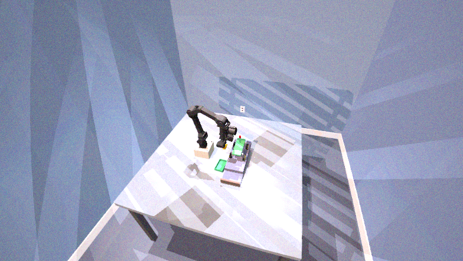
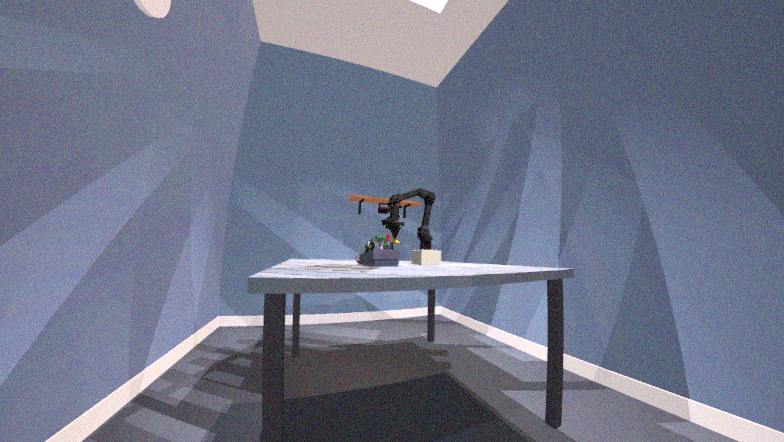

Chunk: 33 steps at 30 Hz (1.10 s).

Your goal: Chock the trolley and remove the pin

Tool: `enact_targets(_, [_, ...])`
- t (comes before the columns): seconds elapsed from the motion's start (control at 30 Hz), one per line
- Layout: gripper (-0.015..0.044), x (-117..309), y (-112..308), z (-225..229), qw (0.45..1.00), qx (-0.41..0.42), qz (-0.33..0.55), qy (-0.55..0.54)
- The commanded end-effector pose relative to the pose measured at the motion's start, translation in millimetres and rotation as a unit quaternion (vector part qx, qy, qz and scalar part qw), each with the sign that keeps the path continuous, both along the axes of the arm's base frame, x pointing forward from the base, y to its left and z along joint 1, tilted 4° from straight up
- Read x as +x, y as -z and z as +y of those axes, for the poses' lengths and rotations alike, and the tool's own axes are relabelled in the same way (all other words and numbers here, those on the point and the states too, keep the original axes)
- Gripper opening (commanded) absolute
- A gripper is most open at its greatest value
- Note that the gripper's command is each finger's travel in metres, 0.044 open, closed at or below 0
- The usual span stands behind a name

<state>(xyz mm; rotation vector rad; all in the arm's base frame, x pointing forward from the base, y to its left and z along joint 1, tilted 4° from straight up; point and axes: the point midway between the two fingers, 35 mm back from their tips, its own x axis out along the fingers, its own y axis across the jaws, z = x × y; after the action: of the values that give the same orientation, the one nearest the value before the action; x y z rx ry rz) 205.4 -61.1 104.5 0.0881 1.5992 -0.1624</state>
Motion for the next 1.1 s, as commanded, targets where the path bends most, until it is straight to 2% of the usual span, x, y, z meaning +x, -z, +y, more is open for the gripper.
enact_targets(0.0, [0.0000,2,-1,-13,1.000,-0.004,-0.002,-0.002])
enact_targets(0.9, [0.0000,9,-1,-123,1.000,-0.009,-0.002,-0.002])
enact_targets(1.07, [0.0000,9,-1,-127,1.000,0.028,-0.007,-0.001])
